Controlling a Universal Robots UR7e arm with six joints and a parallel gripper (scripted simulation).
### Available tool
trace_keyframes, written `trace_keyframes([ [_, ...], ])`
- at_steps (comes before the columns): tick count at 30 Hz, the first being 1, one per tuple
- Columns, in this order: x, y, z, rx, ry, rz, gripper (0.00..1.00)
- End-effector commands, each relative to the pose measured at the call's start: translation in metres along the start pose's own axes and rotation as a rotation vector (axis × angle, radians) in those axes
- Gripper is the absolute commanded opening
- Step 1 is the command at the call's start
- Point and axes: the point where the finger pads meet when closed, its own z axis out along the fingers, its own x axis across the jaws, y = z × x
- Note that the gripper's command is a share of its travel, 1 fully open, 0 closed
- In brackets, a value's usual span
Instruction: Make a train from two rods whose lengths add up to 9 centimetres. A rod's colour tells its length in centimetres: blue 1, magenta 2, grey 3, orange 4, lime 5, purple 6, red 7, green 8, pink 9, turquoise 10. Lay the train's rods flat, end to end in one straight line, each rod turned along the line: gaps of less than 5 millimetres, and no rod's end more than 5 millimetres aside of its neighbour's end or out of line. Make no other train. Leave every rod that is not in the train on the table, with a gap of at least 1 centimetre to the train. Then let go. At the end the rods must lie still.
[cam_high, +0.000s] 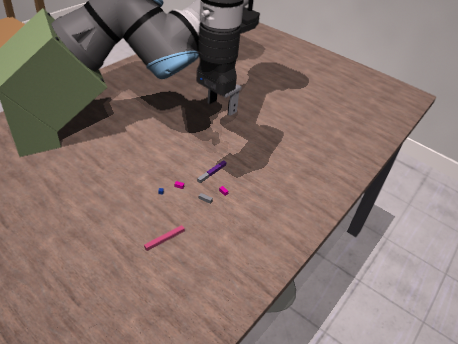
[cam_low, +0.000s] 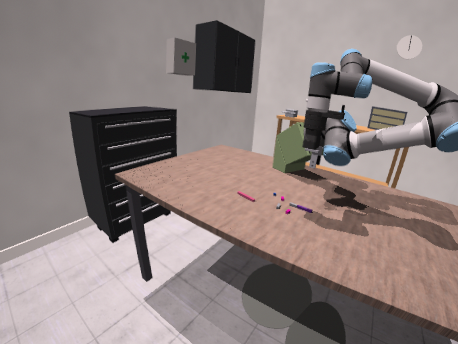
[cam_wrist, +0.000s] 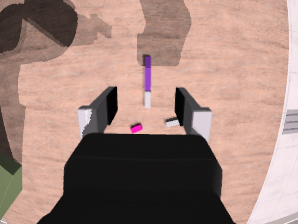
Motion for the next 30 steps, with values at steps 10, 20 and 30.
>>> trace_keyframes([
  [10,0.0002,0.0001,-0.0003,0.000,0.000,0.000,1.00],
  [20,0.0002,0.0001,-0.0003,0.000,0.000,0.000,1.00],
  [30,0.0002,0.0001,-0.0003,0.000,0.000,0.000,1.00],
])
